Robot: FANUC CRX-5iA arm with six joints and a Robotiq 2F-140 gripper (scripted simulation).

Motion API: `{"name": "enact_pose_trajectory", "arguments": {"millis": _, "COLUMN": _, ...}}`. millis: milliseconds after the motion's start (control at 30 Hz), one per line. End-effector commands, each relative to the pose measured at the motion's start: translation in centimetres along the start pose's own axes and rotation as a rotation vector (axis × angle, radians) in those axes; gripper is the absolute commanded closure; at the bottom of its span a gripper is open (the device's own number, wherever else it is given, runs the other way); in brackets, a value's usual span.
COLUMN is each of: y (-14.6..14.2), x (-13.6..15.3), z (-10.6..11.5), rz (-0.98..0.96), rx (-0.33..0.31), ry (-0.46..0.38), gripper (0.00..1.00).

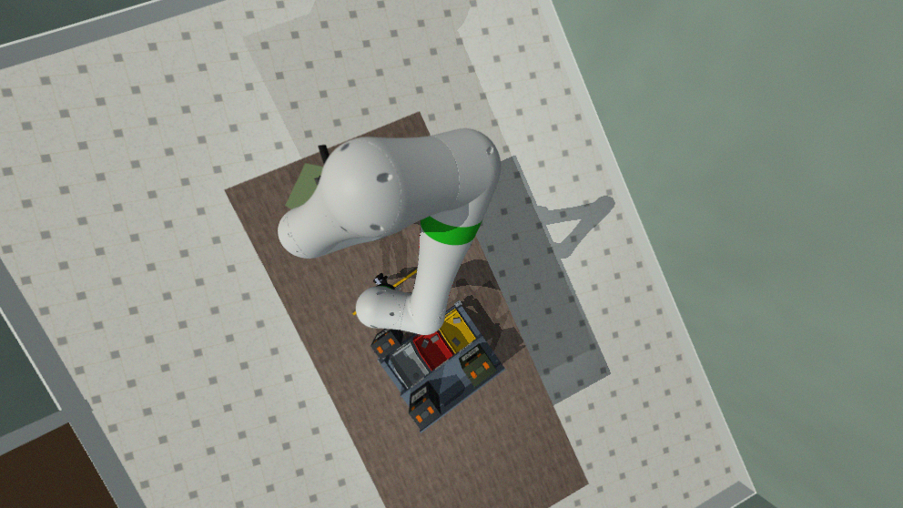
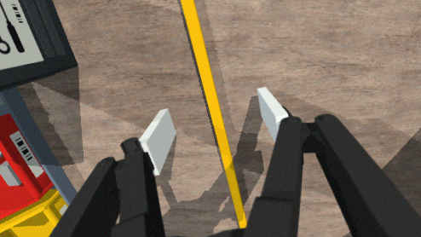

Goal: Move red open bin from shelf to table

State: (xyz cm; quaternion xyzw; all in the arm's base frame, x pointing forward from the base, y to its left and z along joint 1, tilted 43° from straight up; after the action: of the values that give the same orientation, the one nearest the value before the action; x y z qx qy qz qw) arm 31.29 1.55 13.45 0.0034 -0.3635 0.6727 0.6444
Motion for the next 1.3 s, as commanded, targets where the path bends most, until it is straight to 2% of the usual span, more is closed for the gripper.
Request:
{"name": "enact_pose_trajectory", "arguments": {"millis": 0, "y": 0.0, "x": 0.0, "z": 0.0, "rz": 0.000, "rx": 0.000, "ry": 0.000, "gripper": 0.43}}
{"name": "enact_pose_trajectory", "arguments": {"millis": 933, "y": 0.0, "x": 0.0, "z": 0.0, "rz": 0.000, "rx": 0.000, "ry": 0.000, "gripper": 0.43}}
{"name": "enact_pose_trajectory", "arguments": {"millis": 1100, "y": 0.0, "x": 0.0, "z": 5.0, "rz": 0.000, "rx": 0.000, "ry": 0.000, "gripper": 0.43}}
{"name": "enact_pose_trajectory", "arguments": {"millis": 1267, "y": 0.0, "x": 0.0, "z": 5.0, "rz": 0.000, "rx": 0.000, "ry": 0.000, "gripper": 0.43}}
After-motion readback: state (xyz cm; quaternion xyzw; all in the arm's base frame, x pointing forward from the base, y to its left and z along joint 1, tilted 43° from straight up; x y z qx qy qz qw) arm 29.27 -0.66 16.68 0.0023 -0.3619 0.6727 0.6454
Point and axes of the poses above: the point where the finger pads meet when closed, its own z axis back along the fingers, its own y axis across the jaws, x = y × z, the point moved 10 cm from there along z, back along the fingers, and after that the axes turned 13 degrees about -z, right-handed, at the moved point
